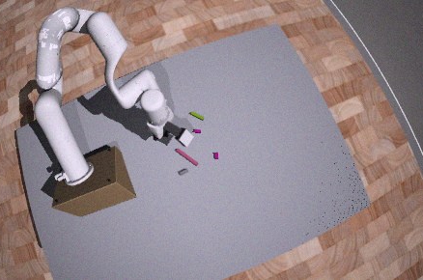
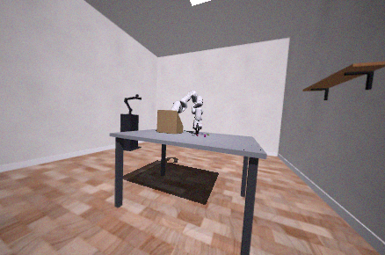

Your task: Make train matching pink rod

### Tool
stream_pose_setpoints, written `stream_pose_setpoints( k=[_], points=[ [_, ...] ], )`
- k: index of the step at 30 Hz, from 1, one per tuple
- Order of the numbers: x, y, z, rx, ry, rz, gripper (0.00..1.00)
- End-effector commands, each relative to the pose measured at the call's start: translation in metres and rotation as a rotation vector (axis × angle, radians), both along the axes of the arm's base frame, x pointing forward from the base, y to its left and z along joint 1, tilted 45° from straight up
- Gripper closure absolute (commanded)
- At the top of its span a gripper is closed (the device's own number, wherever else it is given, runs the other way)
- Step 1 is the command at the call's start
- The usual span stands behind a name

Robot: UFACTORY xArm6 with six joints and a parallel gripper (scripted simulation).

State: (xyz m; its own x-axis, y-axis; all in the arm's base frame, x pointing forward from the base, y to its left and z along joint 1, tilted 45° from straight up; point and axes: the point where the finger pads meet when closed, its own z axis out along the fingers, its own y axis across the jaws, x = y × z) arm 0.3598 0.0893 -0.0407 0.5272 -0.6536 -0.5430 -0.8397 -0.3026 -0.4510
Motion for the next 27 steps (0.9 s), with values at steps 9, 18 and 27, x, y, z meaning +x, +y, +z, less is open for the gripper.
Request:
stream_pose_setpoints(
  k=[9, 18, 27],
  points=[
    [0.0008, -0.0006, 0.0004, -0.001, -0.002, -0.001, 0.92],
    [0.0008, -0.0006, 0.0004, -0.001, -0.002, -0.001, 0.8],
    [0.0008, -0.0006, 0.0004, -0.001, -0.002, -0.001, 0.76]
  ],
)
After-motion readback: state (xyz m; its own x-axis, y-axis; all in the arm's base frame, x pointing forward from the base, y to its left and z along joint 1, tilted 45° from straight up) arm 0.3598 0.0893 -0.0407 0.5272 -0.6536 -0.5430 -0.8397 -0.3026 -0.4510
